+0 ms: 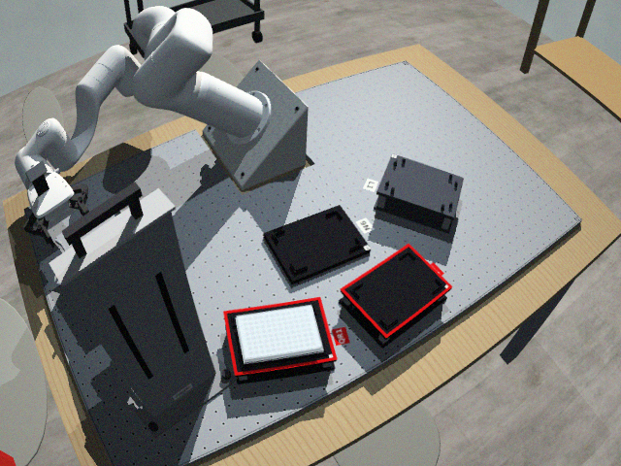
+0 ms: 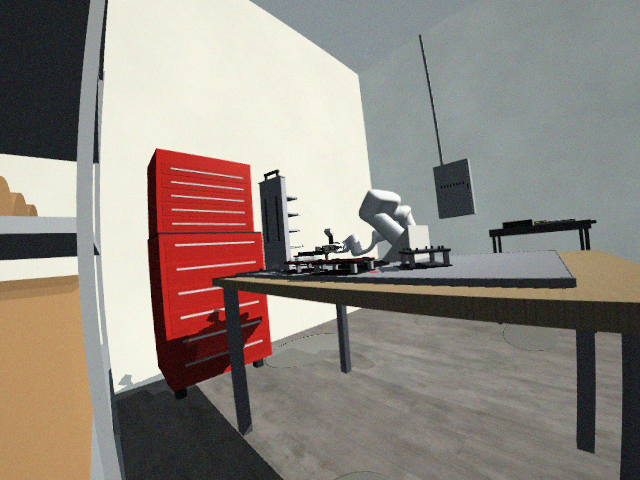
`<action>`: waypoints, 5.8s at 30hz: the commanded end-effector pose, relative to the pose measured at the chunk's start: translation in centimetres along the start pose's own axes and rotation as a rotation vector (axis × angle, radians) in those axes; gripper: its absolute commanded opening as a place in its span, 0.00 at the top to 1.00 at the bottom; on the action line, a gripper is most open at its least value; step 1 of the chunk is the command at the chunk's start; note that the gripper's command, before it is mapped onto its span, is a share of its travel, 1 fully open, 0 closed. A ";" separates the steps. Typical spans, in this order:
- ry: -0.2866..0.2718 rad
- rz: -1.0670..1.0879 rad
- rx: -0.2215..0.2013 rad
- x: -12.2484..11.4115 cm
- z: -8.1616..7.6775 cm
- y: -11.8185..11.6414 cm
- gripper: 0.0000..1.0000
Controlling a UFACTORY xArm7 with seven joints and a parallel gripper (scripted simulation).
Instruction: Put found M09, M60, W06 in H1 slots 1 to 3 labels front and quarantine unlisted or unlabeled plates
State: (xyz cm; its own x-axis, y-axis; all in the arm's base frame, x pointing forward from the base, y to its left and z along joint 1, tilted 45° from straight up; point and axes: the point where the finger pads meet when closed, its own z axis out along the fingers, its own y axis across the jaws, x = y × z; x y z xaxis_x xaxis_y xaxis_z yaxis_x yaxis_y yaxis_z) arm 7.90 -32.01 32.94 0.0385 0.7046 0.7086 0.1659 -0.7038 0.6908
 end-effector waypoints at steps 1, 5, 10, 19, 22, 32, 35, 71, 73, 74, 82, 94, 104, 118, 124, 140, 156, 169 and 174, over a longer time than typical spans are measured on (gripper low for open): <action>-0.002 -0.002 0.000 0.1 0.0 0.0 0.00; -0.002 -0.002 0.000 0.1 0.0 0.0 0.00; -0.002 -0.002 0.001 0.1 0.0 0.0 0.00; -0.002 -0.002 0.000 1.4 0.0 0.0 0.00; -0.002 -0.002 0.000 2.2 0.1 0.0 0.00; -0.002 -0.002 0.000 4.9 0.2 0.0 0.00; -0.002 -0.002 0.000 5.1 0.2 0.0 0.00; -0.002 -0.002 0.000 12.4 0.6 0.0 0.00; -0.002 -0.002 0.000 12.4 0.6 0.0 0.00; -0.002 -0.002 0.000 12.4 0.6 0.0 0.00; -0.119 -0.002 0.000 12.4 0.6 0.0 0.00; -0.285 -0.002 -0.001 12.4 0.6 0.0 0.00; -0.419 -0.002 -0.001 12.4 0.5 0.0 0.00; -0.635 -0.002 -0.002 12.4 0.5 0.1 0.00; -0.718 -0.002 -0.002 12.4 0.5 0.1 0.00; -0.951 -0.002 -0.003 12.5 0.5 0.1 0.00; -1.184 -0.002 -0.003 12.5 0.6 0.1 0.00; -1.383 -0.002 -0.003 12.5 0.6 0.1 0.00; -1.450 -0.002 -0.003 12.5 0.6 0.1 0.00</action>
State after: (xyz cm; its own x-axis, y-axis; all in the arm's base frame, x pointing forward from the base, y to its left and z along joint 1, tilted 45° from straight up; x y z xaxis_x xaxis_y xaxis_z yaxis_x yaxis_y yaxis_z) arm 8.95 -23.24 41.62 0.9768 0.2135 -0.0174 0.1660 -0.7030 0.6915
